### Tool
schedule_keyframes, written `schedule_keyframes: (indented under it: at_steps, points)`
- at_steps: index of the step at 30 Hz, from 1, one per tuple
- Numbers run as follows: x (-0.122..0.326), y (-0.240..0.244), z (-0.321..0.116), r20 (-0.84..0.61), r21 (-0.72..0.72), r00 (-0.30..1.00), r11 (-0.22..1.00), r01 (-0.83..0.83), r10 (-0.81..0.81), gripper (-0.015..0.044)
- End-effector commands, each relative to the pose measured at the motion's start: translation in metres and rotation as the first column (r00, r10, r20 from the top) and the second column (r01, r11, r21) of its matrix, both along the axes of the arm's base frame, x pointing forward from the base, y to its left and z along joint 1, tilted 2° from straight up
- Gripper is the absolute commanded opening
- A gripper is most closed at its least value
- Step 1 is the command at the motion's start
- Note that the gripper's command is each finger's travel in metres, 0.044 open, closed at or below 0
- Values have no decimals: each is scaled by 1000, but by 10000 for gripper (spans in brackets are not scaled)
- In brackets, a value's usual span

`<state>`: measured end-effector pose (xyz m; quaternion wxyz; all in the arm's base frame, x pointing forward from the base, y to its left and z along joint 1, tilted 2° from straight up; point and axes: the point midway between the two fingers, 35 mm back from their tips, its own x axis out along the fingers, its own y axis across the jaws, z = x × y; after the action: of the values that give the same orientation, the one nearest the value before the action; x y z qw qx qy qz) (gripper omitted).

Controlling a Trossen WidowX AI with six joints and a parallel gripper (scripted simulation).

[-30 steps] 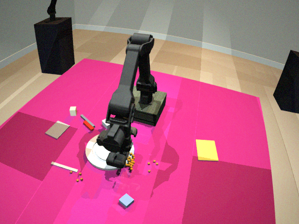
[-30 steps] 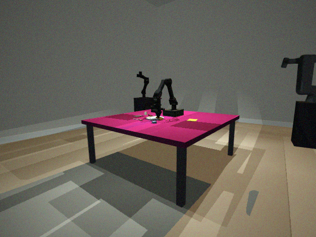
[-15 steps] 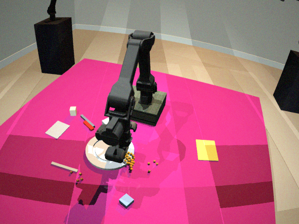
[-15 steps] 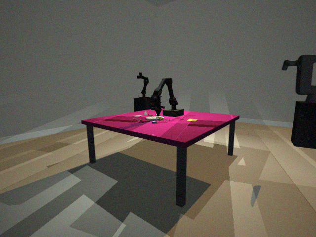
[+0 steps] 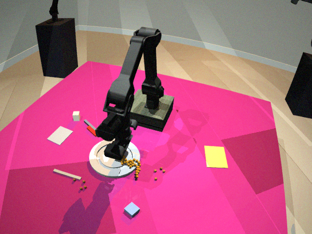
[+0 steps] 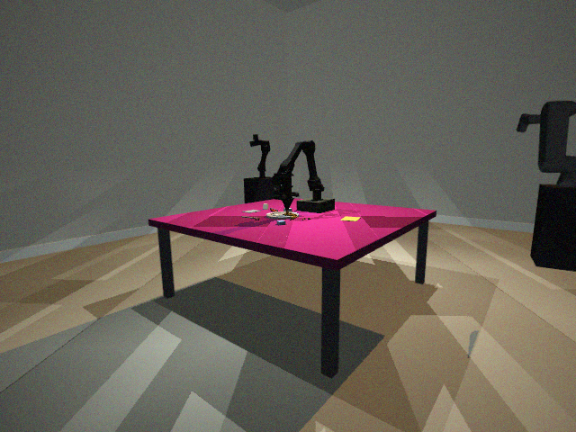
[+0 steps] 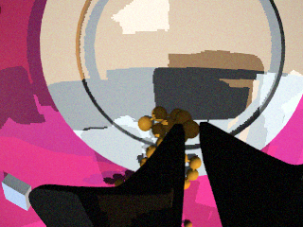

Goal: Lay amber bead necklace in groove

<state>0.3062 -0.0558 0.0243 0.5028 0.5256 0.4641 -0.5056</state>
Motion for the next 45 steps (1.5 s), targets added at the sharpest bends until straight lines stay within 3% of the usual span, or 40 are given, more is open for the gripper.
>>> schedule_keyframes:
  at_steps: [1,18,35,45]
  points:
    - [-5,-3,0,4,1,1000,1000,-6,6,0]
    - [-3,-4,-25,4,1,1000,1000,-6,6,0]
    - [-4,-4,-11,4,0,1000,1000,-3,3,440]
    - [-7,-3,-1,3,1,1000,1000,-6,6,440]
